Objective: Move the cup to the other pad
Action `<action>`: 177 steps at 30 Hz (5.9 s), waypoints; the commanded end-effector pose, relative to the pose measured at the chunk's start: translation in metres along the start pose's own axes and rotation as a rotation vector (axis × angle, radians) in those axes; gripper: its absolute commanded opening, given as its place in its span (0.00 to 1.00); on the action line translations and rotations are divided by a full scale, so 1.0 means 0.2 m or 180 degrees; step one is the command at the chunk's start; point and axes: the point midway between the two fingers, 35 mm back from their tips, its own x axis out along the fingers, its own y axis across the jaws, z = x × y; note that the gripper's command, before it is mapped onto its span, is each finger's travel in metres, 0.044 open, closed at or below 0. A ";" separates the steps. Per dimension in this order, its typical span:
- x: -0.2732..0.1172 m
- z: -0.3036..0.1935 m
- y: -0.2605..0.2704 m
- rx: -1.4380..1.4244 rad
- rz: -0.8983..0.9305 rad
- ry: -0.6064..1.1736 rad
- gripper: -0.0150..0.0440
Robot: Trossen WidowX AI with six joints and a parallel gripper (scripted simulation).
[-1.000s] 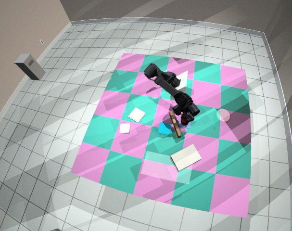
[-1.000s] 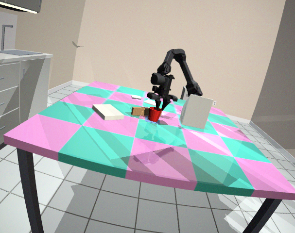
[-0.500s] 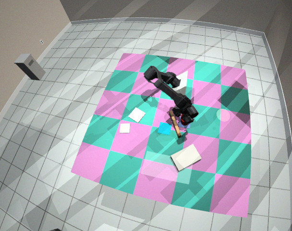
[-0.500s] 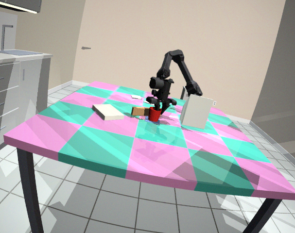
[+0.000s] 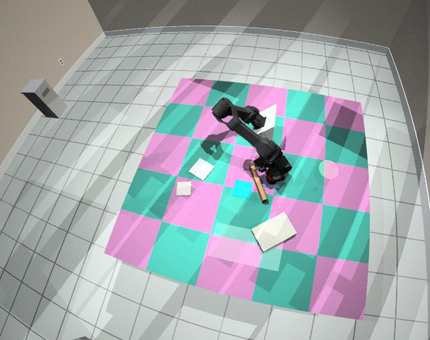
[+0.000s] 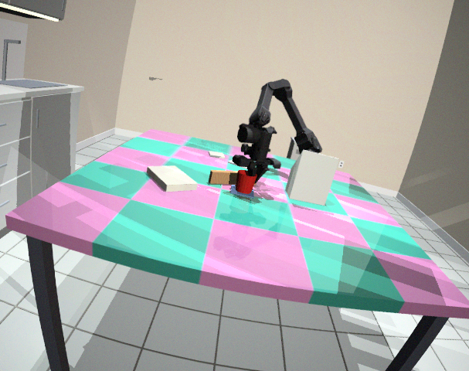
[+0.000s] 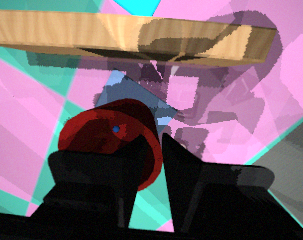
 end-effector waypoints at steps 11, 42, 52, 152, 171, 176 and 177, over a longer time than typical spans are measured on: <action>-0.01 0.00 0.00 0.0002 0.0002 0.0001 0.25; -0.37 0.00 -0.01 -0.0014 0.0004 -0.0006 0.25; -0.36 0.00 -0.01 -0.0029 -0.0005 -0.0021 0.25; -0.20 0.82 0.02 -0.0008 -0.0001 -0.0032 0.25; -0.06 0.82 0.01 -0.0007 -0.0004 -0.0037 0.25; -0.03 0.82 0.01 -0.0007 -0.0006 -0.0039 0.25; -0.03 0.82 0.01 -0.0007 -0.0006 -0.0039 0.25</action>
